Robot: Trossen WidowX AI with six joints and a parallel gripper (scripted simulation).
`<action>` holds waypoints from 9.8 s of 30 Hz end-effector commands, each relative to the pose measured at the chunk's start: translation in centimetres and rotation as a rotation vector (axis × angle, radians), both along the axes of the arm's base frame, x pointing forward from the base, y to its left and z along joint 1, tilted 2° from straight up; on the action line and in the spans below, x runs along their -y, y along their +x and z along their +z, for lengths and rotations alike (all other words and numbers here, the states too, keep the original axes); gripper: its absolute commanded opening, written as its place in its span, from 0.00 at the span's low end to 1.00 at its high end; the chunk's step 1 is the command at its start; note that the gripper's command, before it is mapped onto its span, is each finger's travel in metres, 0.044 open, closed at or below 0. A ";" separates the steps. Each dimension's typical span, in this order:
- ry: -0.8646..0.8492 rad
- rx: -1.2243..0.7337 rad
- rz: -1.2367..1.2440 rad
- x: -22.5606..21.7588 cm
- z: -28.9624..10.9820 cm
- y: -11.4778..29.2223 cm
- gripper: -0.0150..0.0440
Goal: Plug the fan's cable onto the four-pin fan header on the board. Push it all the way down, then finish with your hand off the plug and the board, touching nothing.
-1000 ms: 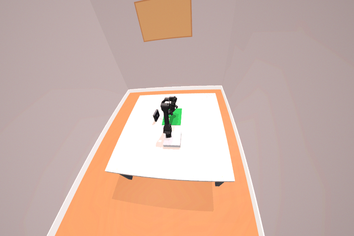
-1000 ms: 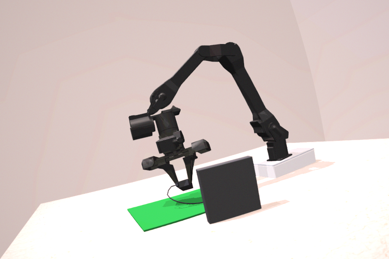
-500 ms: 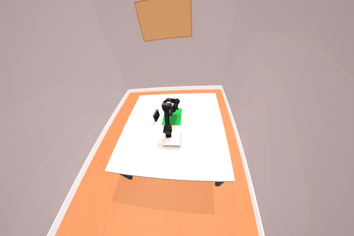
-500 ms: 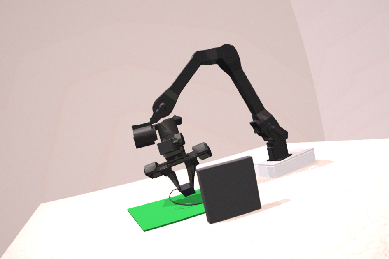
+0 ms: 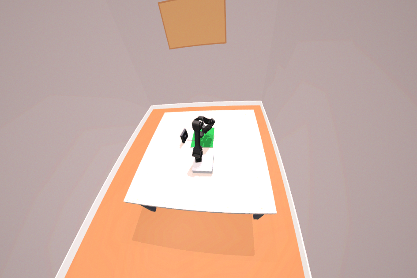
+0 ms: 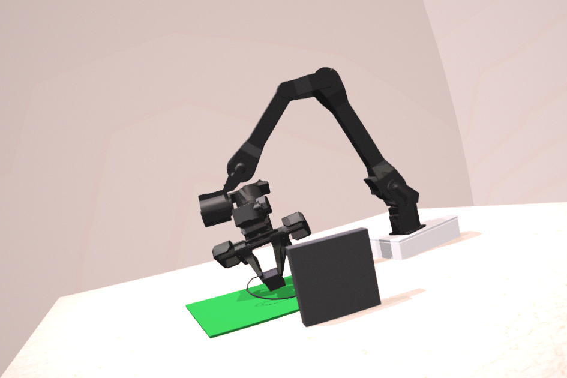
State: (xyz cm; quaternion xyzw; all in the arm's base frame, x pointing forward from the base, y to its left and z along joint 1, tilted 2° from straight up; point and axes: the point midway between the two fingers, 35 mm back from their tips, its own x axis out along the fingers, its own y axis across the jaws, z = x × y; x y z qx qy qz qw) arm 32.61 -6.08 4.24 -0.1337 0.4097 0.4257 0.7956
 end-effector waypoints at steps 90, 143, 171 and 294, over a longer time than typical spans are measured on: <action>0.433 0.595 -0.123 2.7 1.4 -2.1 0.25; 0.433 0.595 -0.124 2.7 -2.4 -1.9 0.25; 0.427 0.602 -0.119 2.8 -3.2 -1.8 0.25; 0.393 0.389 0.044 6.7 2.1 -8.5 0.60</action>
